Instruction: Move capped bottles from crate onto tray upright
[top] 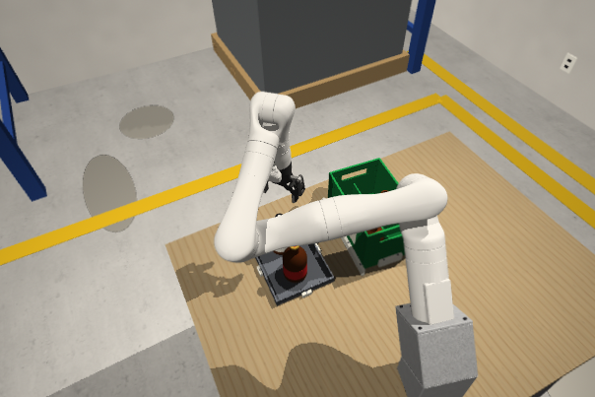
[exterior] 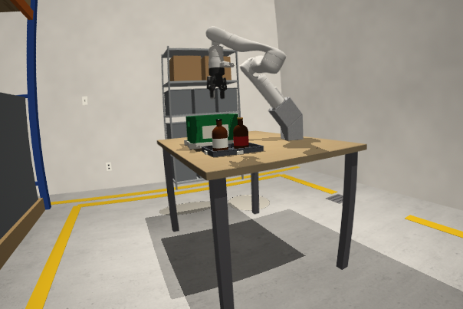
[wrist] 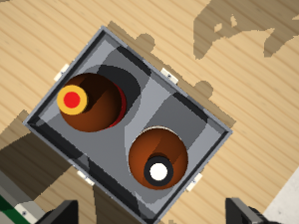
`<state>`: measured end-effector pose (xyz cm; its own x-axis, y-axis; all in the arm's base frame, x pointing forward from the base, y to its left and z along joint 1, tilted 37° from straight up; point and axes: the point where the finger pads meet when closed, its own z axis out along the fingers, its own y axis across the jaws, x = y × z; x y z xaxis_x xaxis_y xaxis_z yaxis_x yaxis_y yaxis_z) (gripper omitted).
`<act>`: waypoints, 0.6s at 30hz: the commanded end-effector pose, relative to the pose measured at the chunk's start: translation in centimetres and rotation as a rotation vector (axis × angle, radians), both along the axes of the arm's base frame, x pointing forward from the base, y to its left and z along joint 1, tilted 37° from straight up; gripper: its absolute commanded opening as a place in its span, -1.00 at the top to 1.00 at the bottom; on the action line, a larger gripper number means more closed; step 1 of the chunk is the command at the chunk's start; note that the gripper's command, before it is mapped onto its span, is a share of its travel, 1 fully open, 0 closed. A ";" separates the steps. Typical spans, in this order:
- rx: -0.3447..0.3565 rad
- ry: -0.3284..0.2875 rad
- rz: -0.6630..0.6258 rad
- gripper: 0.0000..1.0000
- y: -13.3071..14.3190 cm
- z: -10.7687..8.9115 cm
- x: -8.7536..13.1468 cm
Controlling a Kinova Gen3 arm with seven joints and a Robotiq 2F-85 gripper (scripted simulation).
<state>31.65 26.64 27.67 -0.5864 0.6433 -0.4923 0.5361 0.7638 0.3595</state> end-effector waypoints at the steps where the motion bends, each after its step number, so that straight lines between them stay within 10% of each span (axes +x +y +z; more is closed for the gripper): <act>1: 0.002 0.000 0.005 -1.00 0.2 0.7 -0.5; 18: 0.003 0.000 0.006 -1.00 0.4 2.5 -1.9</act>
